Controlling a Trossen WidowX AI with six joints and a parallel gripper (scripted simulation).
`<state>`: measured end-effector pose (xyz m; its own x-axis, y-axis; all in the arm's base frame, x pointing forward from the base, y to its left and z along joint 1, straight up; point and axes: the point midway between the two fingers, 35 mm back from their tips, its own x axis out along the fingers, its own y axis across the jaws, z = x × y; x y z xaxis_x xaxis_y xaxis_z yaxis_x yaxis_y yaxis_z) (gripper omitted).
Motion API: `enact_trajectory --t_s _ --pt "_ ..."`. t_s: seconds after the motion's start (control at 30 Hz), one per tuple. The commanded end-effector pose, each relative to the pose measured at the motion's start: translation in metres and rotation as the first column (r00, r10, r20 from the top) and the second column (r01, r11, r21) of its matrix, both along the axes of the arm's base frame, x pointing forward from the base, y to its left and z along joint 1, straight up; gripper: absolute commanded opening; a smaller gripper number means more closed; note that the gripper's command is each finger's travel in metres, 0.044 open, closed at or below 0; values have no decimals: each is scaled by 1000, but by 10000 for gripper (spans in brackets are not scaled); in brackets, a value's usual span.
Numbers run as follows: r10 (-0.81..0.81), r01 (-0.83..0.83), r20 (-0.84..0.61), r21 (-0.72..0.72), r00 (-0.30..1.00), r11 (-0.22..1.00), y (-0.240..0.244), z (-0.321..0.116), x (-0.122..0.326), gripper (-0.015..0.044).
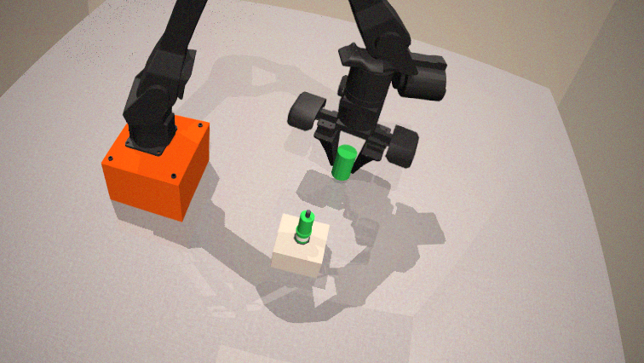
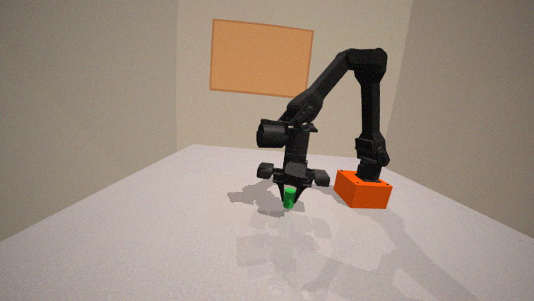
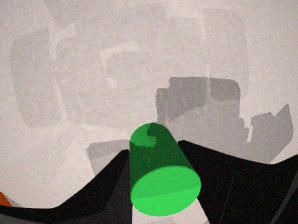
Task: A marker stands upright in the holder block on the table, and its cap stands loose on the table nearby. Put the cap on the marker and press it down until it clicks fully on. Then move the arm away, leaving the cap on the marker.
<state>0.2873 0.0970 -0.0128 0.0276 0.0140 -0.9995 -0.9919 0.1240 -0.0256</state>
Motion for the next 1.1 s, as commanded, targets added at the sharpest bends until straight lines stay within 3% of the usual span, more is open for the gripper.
enact_trajectory --t_s 0.0,0.47,1.07 --pt "2 -2 11 0 1000 1000 1 15 2 0" --pt "17 -17 -1 -3 1000 1000 -2 47 -2 0" --pt "-15 15 -1 -17 1000 1000 -61 65 -2 0"
